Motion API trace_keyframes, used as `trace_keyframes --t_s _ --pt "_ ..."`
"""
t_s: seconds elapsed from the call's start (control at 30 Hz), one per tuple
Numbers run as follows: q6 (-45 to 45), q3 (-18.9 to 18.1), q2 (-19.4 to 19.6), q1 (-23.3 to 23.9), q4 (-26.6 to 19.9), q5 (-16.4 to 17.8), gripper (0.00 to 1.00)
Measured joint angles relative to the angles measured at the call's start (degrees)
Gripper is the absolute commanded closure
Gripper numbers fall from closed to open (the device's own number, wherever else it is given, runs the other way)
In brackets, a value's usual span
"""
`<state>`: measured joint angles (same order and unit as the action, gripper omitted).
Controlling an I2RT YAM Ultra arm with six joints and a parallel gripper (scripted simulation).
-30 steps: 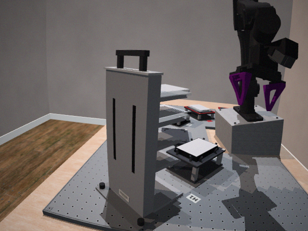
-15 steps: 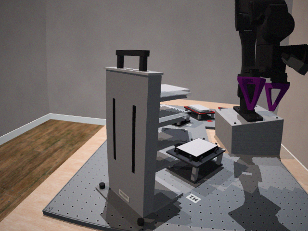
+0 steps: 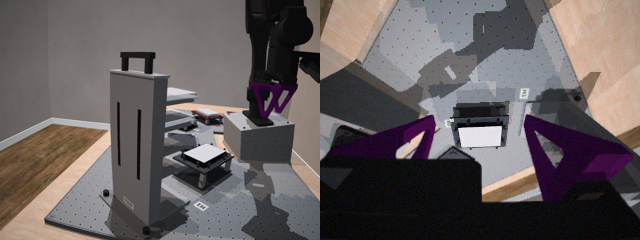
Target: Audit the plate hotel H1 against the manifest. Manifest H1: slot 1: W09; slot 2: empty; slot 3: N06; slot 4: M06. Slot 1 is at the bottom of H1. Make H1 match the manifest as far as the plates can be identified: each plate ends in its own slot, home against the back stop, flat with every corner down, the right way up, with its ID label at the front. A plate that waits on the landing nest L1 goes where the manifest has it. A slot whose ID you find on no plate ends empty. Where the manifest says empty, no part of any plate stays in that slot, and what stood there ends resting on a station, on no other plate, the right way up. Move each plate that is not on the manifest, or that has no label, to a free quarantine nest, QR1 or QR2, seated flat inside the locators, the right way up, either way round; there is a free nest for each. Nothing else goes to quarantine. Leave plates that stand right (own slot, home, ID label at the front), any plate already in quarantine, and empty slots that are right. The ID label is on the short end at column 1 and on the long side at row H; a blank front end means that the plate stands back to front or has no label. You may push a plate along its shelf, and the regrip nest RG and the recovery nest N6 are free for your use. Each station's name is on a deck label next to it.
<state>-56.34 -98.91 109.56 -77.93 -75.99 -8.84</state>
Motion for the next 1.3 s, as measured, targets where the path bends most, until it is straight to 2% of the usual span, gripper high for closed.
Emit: trace_keyframes --t_s 0.27,0.7,1.1,1.3 --pt "-1.8 2.0 -0.1 0.3 0.4 0.0 0.0" --pt "-3.0 10.5 0.9 1.4 8.4 -0.1 0.0" --pt "-3.8 15.6 2.7 2.1 15.5 -0.1 0.0" --pt "-4.0 15.7 2.7 2.1 17.2 -0.1 0.0"
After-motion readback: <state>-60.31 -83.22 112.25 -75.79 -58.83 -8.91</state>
